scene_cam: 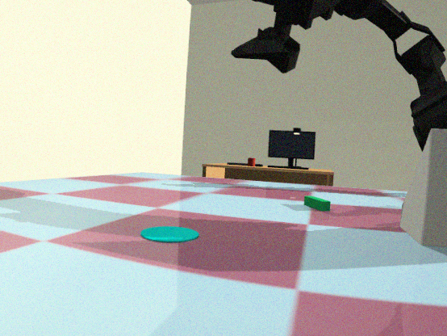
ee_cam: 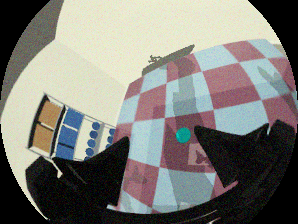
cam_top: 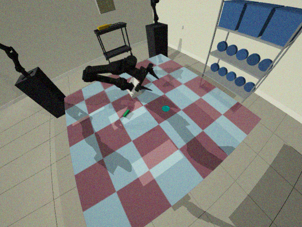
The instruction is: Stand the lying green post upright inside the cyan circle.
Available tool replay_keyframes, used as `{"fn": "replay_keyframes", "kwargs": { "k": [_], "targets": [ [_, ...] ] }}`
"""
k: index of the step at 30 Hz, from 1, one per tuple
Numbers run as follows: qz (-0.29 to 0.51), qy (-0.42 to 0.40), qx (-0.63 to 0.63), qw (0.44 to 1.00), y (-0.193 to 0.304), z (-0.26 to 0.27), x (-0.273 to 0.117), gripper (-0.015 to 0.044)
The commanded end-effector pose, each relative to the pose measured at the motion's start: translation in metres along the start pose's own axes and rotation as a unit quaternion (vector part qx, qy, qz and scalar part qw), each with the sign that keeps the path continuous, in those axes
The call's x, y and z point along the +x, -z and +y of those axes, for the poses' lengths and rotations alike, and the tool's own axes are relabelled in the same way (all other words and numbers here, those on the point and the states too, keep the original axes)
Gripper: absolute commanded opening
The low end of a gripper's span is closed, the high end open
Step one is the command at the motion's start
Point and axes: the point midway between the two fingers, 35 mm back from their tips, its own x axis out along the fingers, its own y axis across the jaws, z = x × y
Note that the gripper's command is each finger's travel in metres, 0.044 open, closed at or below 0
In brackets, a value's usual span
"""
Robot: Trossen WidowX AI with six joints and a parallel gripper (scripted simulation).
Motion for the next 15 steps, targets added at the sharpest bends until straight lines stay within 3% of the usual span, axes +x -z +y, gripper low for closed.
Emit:
{"fn": "replay_keyframes", "kwargs": {
  "k": [1, 6, 15],
  "targets": [
    [0.002, 0.003, 0.004, 1.0, 0.0, -0.002, 0.0, 0.0374],
    [0.056, 0.076, 0.101, 0.99, 0.008, -0.044, -0.004, 0.0243],
    [0.132, 0.243, 0.287, 0.917, 0.031, -0.13, -0.036, 0.0233]
  ]
}}
